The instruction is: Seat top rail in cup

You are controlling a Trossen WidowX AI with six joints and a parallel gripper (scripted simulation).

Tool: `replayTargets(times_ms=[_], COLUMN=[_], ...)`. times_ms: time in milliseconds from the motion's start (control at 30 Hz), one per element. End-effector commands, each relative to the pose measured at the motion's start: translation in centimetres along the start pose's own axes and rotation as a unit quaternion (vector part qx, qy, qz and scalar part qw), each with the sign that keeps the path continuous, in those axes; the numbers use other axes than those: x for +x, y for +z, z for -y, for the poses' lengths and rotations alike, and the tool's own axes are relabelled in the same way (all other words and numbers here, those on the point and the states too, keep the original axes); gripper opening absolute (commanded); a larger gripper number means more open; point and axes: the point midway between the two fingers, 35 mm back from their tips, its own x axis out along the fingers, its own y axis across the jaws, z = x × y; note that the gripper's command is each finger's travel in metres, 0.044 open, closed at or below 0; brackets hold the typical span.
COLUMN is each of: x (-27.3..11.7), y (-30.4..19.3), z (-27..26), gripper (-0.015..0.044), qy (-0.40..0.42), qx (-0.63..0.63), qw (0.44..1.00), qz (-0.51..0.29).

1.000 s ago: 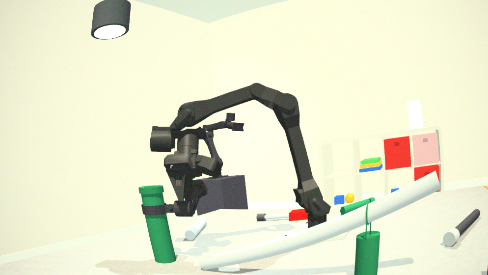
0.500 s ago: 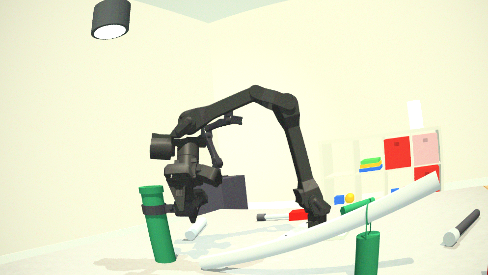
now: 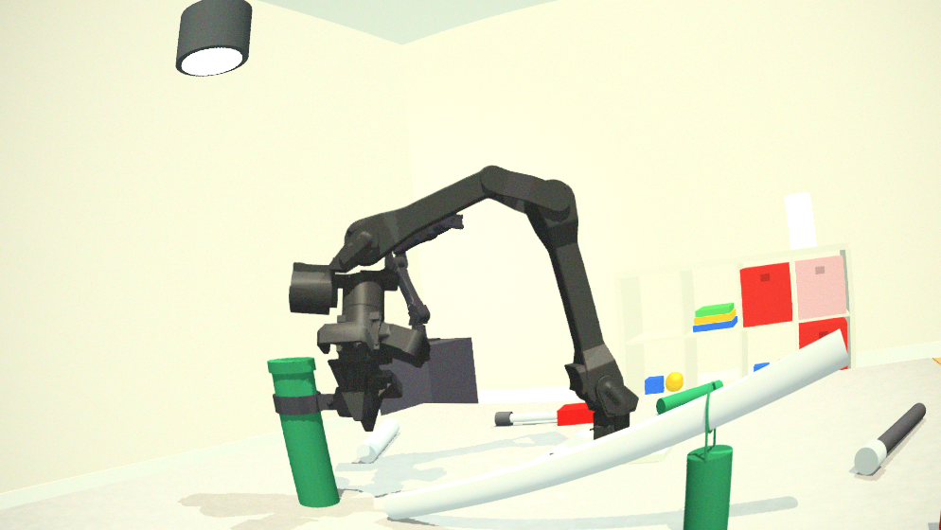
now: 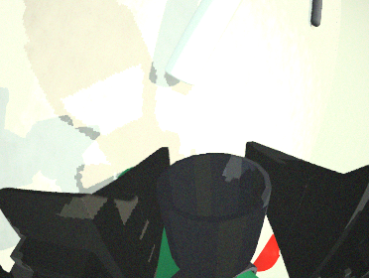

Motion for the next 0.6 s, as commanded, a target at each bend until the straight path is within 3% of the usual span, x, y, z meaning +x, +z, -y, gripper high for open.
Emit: replayTargets(times_ms=[0, 100, 200, 567], x=[0.04, 0.04, 0.12, 0.57], y=[-0.05, -0.05, -0.06, -0.13], z=[-0.02, -0.02, 0.1, 0.9], gripper=[0.0099, 0.0079, 0.0, 0.0], qy=[0.001, 0.001, 0.001, 0.0], qx=[0.002, 0.002, 0.008, 0.051], qw=[1.0, 1.0, 1.0, 0.998], qz=[-0.001, -0.001, -0.005, -0.029])
